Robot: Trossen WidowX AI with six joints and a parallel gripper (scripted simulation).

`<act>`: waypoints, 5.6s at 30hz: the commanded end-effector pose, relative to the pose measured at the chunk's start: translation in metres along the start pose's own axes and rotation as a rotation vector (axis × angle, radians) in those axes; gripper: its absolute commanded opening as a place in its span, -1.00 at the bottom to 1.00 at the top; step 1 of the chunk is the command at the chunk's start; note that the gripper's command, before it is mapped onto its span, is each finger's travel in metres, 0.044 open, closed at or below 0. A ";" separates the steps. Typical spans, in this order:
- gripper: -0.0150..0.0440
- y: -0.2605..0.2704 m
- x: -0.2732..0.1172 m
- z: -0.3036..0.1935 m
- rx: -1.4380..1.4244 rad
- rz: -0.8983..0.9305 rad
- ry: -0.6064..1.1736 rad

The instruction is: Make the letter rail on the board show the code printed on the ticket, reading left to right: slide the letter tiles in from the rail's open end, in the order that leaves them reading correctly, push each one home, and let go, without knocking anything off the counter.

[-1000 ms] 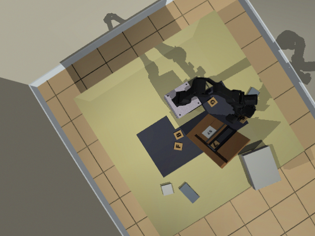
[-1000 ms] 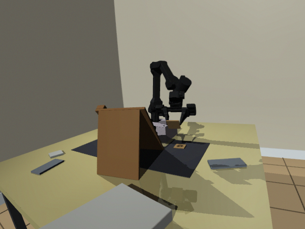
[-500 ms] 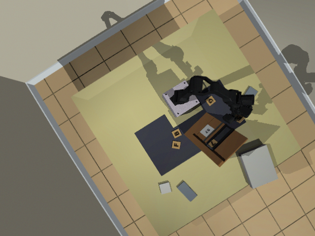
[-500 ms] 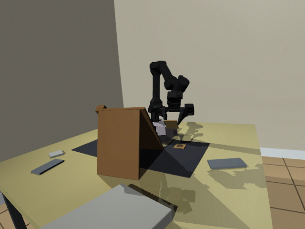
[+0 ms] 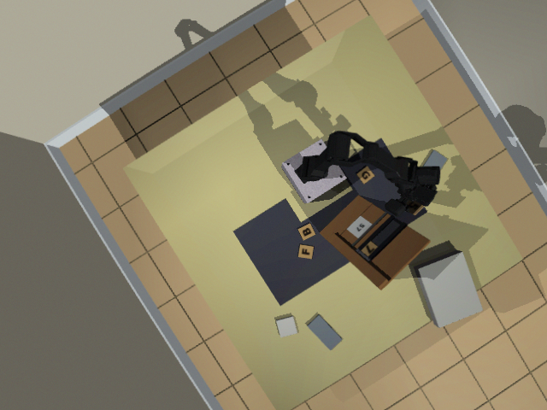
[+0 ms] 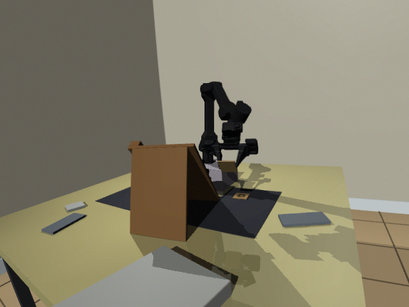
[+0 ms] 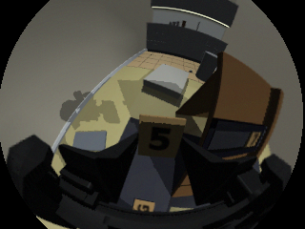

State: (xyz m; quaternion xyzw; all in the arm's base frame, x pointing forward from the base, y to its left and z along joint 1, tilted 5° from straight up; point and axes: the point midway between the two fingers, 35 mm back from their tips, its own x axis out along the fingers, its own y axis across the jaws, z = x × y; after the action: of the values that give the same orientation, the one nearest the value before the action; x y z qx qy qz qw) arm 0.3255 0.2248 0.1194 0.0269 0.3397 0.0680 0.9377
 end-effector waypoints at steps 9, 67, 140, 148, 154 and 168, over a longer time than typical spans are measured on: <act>-0.49 -0.006 -0.002 0.003 0.002 0.007 -0.009; -0.49 -0.035 -0.001 0.003 0.000 0.005 -0.009; -0.49 -0.072 0.000 0.002 -0.004 0.002 -0.010; -0.49 -0.076 0.000 0.002 -0.004 0.002 -0.010; -0.49 -0.079 0.000 0.002 -0.004 0.002 -0.010; -0.49 -0.086 0.001 0.002 -0.005 0.001 -0.010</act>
State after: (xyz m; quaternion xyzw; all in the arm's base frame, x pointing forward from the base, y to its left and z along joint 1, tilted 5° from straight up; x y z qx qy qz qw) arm 0.3360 0.1415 0.1093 0.0242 0.3392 0.0672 0.9380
